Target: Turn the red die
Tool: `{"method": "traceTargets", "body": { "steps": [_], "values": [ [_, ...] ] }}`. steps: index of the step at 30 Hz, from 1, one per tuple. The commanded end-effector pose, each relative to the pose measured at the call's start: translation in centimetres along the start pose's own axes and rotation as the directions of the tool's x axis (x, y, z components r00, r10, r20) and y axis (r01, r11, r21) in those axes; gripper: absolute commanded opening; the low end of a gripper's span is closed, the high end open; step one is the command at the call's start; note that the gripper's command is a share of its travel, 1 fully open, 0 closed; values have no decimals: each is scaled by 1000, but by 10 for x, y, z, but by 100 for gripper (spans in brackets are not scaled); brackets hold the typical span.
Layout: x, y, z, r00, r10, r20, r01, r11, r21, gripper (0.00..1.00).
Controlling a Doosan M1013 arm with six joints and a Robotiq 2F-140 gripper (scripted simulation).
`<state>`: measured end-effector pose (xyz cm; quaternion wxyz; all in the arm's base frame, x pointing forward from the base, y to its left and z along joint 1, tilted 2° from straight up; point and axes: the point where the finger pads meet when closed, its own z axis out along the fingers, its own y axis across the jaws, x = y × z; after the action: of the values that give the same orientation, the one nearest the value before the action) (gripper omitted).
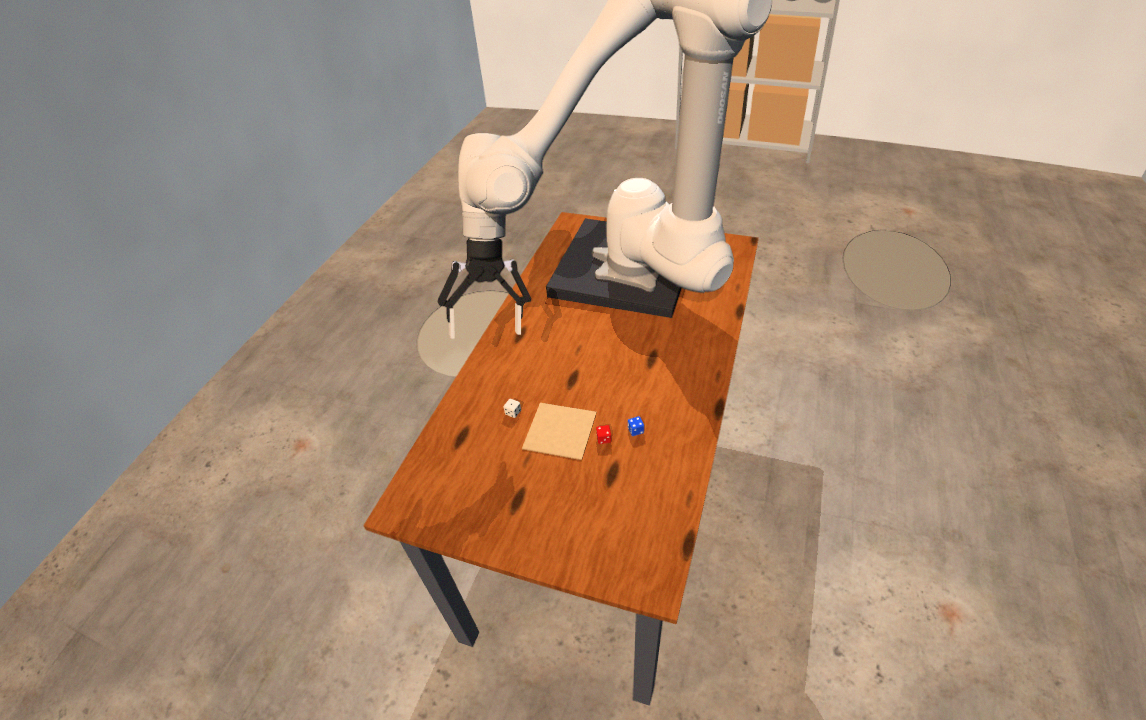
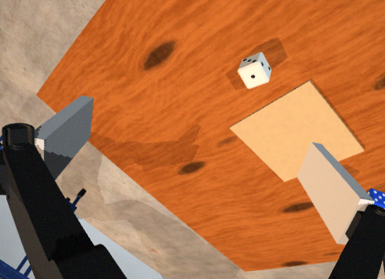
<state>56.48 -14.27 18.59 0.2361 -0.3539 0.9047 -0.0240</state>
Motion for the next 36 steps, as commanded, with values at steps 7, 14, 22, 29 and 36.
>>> {"method": "traceTargets", "body": {
  "steps": [7, 14, 22, 29, 36],
  "values": [
    [-18, 30, 52, 965, -118, -236, 65, 973, -220, 100],
    [-20, 36, 70, 919, -181, -351, 83, 957, -276, 100],
    [-20, 36, 70, 919, -181, -351, 83, 957, -276, 100],
    [-20, 36, 70, 919, -181, -351, 83, 957, -276, 100],
    [-16, 38, 78, 919, -180, -352, 82, 958, -276, 100]
  ]
}}
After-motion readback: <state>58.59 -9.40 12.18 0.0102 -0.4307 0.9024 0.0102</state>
